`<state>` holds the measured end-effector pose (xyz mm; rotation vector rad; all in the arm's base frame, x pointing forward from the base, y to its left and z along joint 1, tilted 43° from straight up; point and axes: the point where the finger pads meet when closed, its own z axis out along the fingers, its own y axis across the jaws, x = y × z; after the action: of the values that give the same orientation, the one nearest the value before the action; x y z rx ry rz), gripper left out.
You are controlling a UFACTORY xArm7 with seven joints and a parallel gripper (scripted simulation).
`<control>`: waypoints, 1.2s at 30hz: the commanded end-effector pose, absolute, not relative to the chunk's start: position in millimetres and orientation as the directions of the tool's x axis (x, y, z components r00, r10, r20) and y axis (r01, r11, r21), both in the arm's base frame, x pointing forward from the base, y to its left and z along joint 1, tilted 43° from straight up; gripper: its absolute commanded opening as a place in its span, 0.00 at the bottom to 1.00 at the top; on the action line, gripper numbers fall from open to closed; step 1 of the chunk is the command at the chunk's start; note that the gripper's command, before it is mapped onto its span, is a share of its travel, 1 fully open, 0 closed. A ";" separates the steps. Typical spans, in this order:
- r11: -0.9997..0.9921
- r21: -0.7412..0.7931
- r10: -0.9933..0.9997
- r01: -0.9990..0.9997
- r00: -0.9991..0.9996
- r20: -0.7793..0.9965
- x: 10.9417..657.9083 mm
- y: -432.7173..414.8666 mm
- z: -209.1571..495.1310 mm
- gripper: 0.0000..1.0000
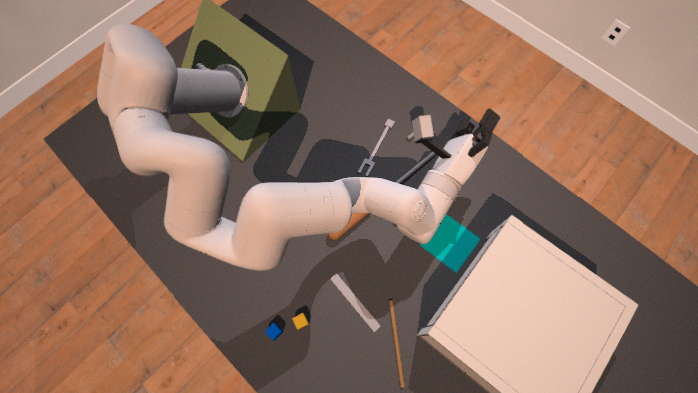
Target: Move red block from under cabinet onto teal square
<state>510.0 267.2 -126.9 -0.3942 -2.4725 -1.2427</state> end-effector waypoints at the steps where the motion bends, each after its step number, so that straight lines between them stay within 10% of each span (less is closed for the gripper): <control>1: 0.577 0.718 0.087 0.389 -0.903 0.420 510.5 269.8 -124.9 1.00; 17: 0.577 0.718 0.087 0.389 -0.903 0.420 510.5 269.8 -124.9 1.00; 18: 0.577 0.718 0.087 0.389 -0.903 0.420 510.4 269.8 -124.9 0.00; 36: 0.961 0.235 0.017 0.146 -0.879 0.476 430.0 205.8 -103.3 0.00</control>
<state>453.2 230.1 -117.9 -0.1900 -2.5858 -0.6897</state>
